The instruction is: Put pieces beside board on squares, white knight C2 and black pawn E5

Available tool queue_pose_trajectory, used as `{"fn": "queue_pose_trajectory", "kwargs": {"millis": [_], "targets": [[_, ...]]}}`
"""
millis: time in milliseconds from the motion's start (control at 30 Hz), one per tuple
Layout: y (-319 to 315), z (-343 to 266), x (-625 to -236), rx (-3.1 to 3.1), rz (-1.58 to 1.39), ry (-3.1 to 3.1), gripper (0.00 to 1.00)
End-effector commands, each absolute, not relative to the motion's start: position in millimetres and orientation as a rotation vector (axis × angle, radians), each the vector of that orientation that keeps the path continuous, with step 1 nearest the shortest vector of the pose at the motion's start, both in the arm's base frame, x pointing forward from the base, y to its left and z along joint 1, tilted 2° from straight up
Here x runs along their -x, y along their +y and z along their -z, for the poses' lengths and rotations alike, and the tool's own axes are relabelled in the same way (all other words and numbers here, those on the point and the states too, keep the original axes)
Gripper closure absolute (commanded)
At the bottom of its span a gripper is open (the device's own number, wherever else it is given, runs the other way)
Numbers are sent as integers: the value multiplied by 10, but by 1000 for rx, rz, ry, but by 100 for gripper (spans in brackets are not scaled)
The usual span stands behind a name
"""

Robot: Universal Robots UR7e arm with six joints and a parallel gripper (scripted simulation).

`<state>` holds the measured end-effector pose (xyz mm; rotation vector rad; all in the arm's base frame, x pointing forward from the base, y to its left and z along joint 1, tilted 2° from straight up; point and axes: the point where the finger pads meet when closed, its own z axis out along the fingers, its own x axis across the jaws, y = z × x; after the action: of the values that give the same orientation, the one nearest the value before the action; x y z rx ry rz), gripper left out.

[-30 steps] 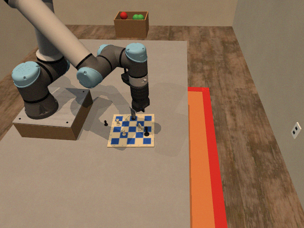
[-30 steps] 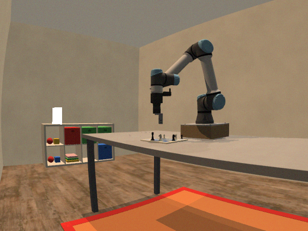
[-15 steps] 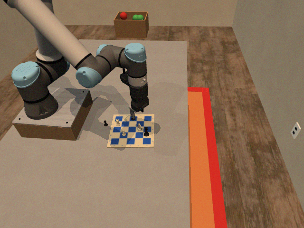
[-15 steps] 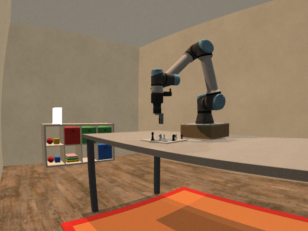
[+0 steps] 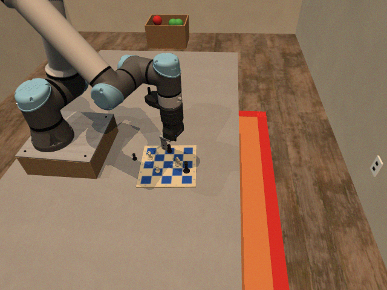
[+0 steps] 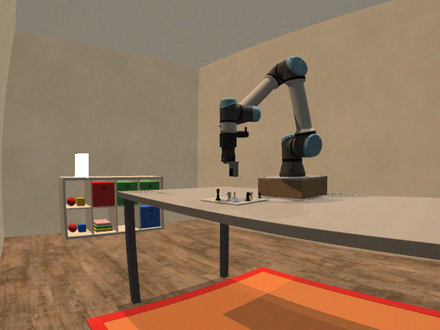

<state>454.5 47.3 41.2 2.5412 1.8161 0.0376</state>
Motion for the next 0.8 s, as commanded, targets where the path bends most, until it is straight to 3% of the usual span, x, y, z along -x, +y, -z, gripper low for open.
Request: {"fn": "queue_pose_trajectory", "kwargs": {"millis": [0,767], "targets": [[463,-421,-4429,-2420,-41,1972,0],[405,-378,-3727,-1397,-24,2782,0]]}}
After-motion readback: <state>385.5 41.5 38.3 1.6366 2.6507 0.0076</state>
